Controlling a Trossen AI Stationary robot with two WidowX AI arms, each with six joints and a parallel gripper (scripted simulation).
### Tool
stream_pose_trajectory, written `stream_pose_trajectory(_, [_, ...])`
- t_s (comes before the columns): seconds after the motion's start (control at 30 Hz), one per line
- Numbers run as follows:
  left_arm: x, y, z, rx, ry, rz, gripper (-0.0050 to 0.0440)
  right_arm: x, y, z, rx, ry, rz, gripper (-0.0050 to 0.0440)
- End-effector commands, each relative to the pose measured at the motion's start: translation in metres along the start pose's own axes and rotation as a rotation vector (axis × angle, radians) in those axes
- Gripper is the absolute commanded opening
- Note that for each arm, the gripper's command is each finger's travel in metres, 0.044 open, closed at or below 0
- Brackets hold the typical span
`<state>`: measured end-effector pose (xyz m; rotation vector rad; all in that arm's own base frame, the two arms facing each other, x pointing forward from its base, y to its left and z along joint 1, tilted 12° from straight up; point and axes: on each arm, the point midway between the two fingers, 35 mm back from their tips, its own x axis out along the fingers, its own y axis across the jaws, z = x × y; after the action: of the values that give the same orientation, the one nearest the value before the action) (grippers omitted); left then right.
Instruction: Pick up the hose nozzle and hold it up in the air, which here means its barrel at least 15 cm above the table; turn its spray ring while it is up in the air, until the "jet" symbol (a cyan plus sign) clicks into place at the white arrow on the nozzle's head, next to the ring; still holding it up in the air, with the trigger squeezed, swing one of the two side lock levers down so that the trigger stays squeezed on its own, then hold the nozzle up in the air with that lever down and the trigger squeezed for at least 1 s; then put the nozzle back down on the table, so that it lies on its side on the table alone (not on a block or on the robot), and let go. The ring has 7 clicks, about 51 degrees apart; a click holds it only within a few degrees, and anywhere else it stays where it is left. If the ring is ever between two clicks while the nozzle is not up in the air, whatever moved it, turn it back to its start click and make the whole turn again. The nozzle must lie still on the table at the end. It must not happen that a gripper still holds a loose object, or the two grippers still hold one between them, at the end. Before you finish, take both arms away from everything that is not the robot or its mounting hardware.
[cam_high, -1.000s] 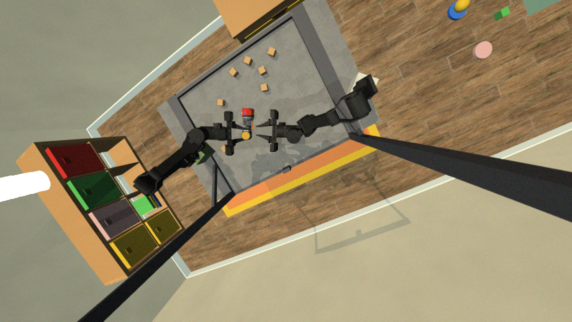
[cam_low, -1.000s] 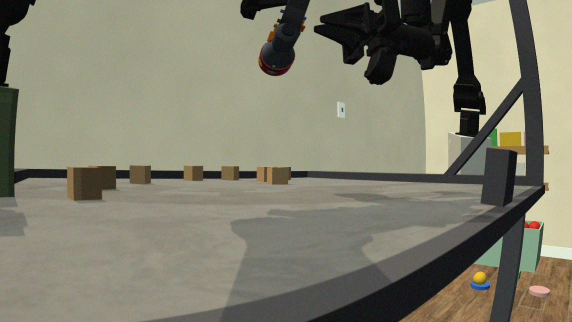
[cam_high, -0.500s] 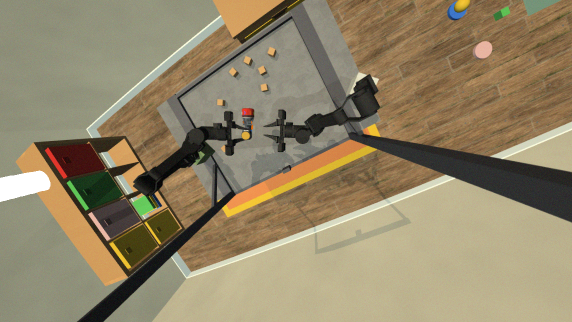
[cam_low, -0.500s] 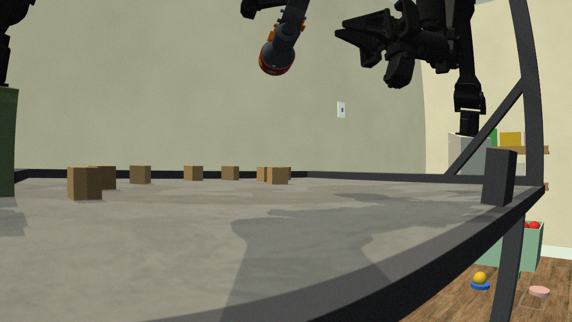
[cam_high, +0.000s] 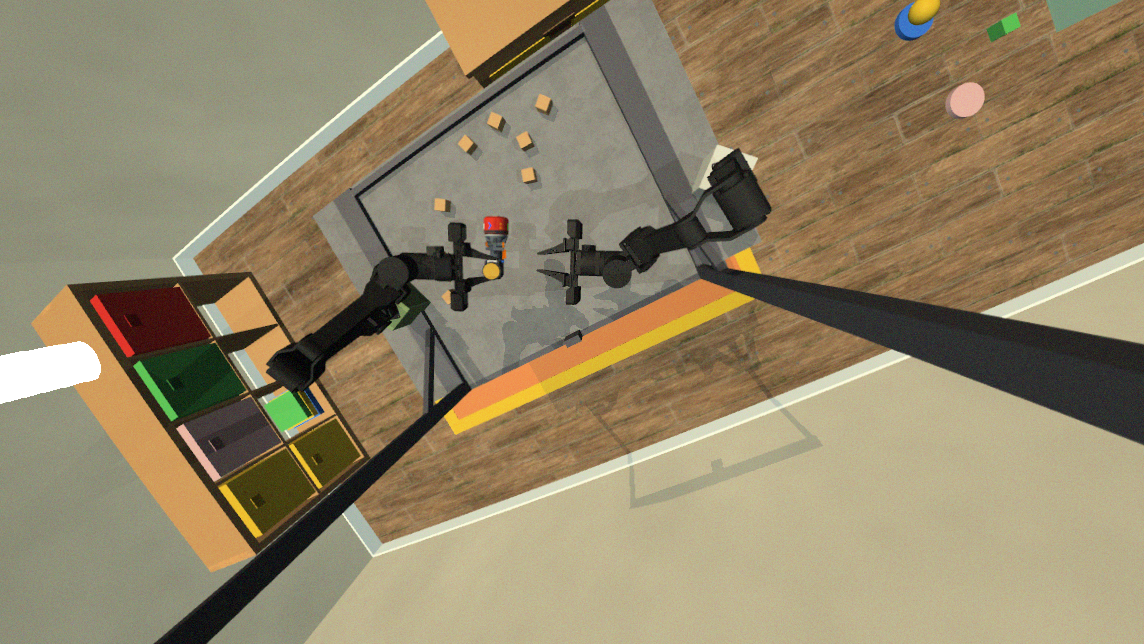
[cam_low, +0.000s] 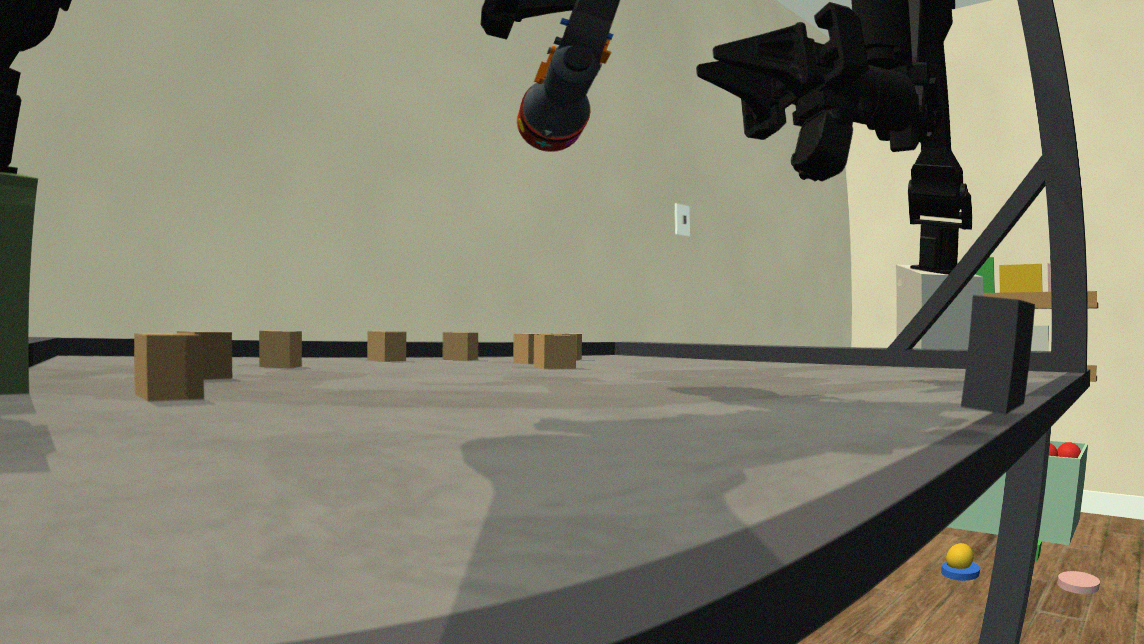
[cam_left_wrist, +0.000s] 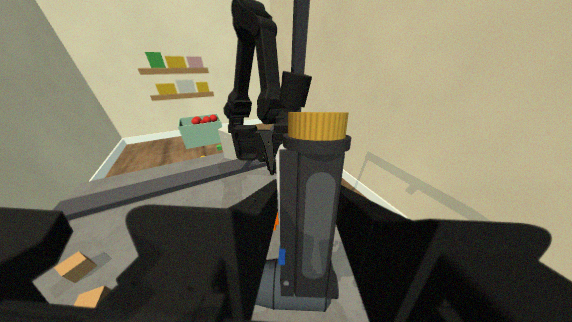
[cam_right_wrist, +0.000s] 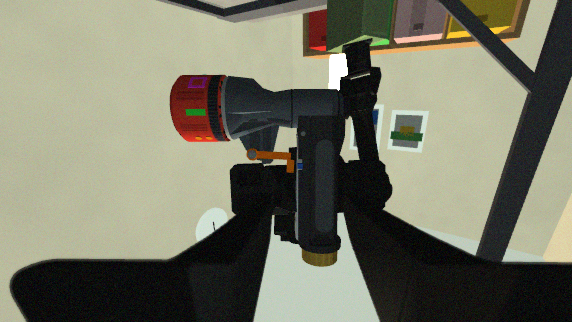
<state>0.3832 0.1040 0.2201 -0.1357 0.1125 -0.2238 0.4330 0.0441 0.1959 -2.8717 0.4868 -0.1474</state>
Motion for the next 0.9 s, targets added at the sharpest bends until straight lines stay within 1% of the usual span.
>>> stream_pose_trajectory(0.0, [-0.0014,-0.0017,0.0145,0.035,-0.032,0.000,0.0167,-0.0021,-0.0006,-0.0101,0.014,0.021,-0.001,0.0172])
stream_pose_trajectory(0.87, [-0.0014,-0.0017,0.0145,0.035,-0.032,0.000,0.0167,-0.0014,0.0000,-0.0061,0.008,0.013,0.001,0.0172])
